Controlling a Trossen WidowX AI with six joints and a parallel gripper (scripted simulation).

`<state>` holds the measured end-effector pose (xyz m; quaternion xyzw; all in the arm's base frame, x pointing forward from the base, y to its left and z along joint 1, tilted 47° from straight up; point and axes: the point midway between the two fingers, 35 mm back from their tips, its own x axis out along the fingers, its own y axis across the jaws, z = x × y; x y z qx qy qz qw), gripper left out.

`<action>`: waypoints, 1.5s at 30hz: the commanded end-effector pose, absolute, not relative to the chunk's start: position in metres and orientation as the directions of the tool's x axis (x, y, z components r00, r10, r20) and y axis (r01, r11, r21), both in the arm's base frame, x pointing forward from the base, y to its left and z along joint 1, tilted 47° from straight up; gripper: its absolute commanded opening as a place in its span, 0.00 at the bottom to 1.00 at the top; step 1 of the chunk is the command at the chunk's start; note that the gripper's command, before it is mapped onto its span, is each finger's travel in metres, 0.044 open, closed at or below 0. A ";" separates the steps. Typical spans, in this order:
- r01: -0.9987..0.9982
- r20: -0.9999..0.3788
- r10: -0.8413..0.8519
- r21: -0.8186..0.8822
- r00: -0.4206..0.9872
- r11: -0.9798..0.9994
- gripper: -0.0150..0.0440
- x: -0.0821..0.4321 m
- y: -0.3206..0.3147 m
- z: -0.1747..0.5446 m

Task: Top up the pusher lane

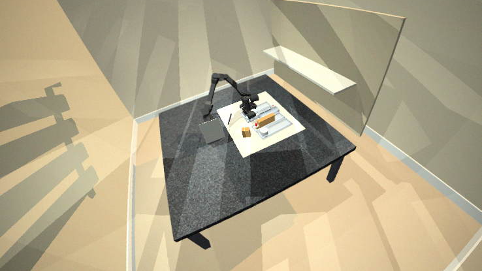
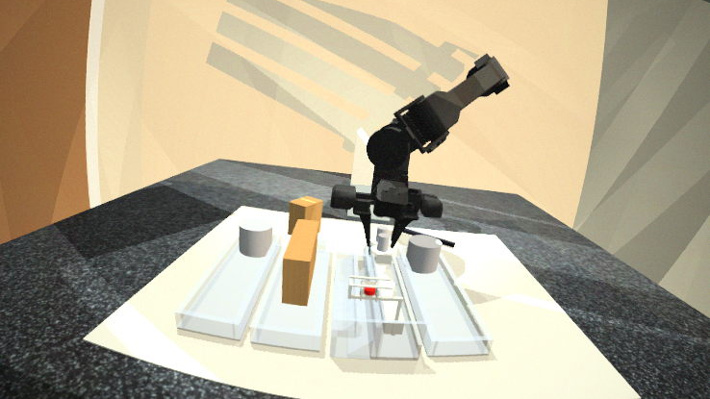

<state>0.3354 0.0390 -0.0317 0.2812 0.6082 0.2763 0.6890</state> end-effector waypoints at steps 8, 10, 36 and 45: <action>-0.045 -0.680 0.725 0.725 0.110 0.687 0.39 0.335 0.039 -0.032; -0.045 -0.680 0.725 0.725 0.110 0.687 0.48 0.335 0.039 -0.032; -0.045 -0.681 0.724 0.725 0.110 0.688 0.73 0.333 0.024 -0.019; -0.044 -0.681 0.724 0.724 0.109 0.688 0.73 0.311 0.024 -0.021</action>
